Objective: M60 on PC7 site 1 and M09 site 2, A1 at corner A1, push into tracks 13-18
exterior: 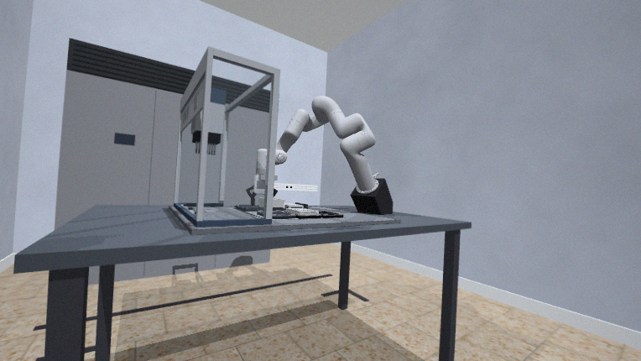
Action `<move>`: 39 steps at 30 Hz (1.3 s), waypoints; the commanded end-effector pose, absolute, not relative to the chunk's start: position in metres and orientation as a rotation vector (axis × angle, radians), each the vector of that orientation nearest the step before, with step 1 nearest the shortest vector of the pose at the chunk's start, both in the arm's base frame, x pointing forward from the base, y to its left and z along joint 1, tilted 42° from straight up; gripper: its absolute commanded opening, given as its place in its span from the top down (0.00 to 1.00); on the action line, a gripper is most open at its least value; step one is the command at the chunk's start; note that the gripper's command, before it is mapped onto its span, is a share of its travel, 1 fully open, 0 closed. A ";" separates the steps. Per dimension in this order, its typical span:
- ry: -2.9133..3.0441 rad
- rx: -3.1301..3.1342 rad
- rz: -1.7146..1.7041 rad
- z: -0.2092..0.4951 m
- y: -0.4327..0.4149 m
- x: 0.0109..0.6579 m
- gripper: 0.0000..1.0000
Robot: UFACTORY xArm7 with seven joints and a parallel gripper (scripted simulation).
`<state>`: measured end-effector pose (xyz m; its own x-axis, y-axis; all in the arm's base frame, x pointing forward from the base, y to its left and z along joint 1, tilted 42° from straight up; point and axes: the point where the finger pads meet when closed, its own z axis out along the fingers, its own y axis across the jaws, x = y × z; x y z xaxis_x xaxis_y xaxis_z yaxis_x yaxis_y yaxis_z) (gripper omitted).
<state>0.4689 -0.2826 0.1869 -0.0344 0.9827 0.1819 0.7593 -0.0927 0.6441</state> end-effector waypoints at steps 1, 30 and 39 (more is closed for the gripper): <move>1.829 1.894 0.875 0.188 -0.285 0.469 0.00; 1.829 1.894 0.875 0.214 -0.290 0.447 0.00; 1.829 1.894 0.875 0.226 -0.293 0.437 0.00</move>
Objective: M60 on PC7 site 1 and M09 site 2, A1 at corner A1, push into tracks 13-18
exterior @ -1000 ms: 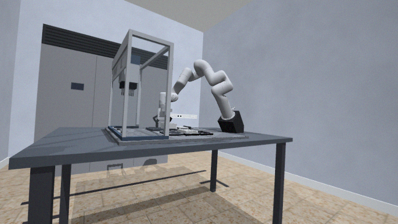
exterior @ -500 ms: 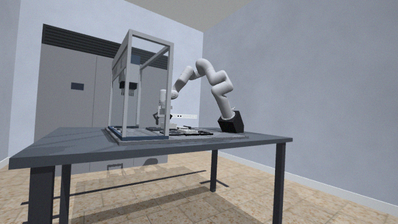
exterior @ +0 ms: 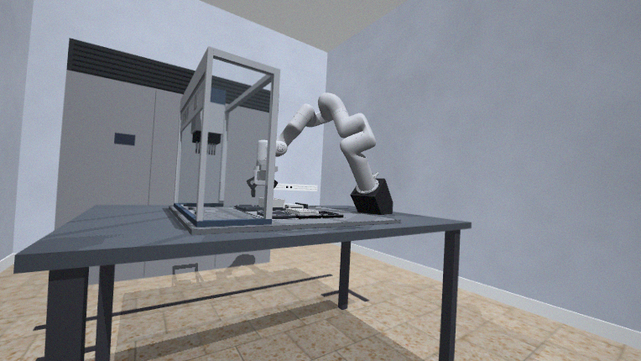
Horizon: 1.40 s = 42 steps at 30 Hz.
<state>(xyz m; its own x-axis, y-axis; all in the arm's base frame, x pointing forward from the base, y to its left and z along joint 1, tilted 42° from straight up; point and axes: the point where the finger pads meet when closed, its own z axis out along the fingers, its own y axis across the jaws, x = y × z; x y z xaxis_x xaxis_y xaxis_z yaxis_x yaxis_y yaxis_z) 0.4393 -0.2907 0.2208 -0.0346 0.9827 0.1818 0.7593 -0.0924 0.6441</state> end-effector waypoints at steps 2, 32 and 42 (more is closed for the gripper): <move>1.829 1.894 0.875 0.227 -0.293 0.436 0.00; 1.829 1.894 0.876 0.260 -0.300 0.406 0.00; 1.829 1.894 0.876 0.270 -0.302 0.398 0.00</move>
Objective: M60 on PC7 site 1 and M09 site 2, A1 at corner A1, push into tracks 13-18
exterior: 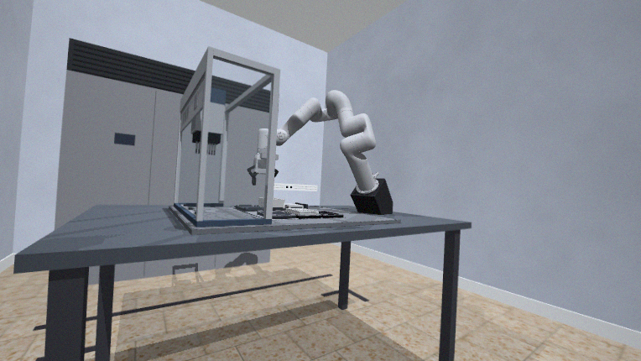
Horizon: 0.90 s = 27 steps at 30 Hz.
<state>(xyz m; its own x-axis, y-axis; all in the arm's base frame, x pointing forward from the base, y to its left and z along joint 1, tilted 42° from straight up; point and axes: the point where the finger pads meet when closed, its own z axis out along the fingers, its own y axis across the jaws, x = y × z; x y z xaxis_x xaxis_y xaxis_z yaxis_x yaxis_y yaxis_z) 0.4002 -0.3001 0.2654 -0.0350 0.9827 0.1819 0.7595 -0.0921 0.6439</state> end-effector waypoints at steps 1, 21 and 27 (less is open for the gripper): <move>1.829 1.894 0.876 0.271 -0.303 0.397 0.00; 1.598 2.171 0.959 0.256 -0.279 0.368 0.18; 1.400 2.365 1.013 0.243 -0.260 0.349 0.18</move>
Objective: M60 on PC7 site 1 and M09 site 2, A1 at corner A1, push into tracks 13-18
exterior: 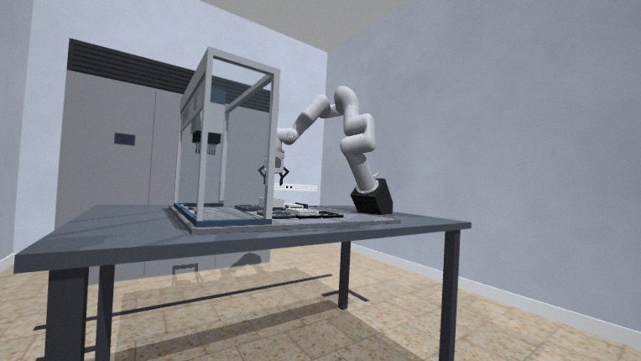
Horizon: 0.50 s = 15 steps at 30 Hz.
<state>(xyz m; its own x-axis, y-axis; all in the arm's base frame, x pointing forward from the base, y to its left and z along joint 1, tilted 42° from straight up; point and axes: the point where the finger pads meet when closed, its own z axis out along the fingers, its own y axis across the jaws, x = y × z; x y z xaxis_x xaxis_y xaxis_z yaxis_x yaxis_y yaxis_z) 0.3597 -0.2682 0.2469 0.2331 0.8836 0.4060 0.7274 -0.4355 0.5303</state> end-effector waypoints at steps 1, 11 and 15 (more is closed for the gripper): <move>1.400 2.365 1.013 0.243 -0.260 0.349 0.18; 1.064 2.629 1.081 0.223 -0.233 0.319 0.18; 0.899 2.734 1.106 0.214 -0.220 0.306 0.18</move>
<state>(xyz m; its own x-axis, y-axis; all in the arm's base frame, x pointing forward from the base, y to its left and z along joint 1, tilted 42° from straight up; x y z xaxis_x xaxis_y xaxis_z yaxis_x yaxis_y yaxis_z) 0.3176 -0.2283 0.2181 0.5171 0.6178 0.5923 0.5602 -0.7675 0.3116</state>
